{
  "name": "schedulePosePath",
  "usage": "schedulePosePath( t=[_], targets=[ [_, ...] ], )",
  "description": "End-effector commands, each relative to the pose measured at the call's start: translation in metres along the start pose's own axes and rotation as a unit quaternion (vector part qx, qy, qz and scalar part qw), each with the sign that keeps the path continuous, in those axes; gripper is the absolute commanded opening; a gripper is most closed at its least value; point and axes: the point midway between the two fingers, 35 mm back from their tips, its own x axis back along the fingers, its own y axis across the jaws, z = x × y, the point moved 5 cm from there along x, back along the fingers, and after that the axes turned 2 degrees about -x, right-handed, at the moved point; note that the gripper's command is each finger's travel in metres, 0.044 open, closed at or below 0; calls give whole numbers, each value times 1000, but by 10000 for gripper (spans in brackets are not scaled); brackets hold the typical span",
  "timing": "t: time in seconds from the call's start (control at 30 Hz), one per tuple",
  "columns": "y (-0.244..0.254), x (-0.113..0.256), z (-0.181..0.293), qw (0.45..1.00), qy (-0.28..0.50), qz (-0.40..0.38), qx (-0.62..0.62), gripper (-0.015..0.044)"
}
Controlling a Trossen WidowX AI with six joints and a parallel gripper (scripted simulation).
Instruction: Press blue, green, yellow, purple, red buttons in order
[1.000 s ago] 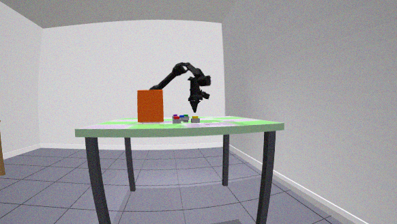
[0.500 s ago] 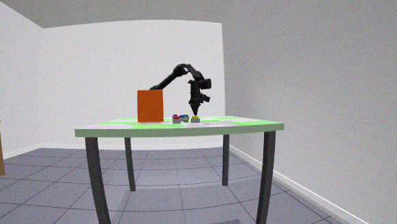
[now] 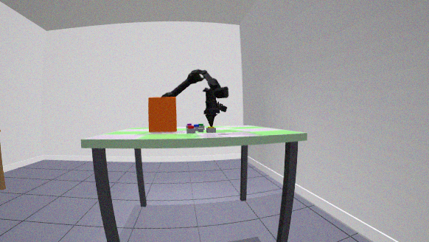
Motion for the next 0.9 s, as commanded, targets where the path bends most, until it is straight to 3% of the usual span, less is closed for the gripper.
schedulePosePath(
  t=[0.0,0.23,0.33,0.53,0.67,0.87],
  targets=[
    [1,-2,2,1000,1,-3,-4,20],
    [1,-2,2,1000,1,-3,-4,20],
    [0,29,1,1000,1,-1,-4,20],
    [0,36,2,1000,1,-2,-4,20],
    [-1,91,1,1000,2,0,-4,20],
    [2,96,1,1000,2,0,-4,20]
  ],
)
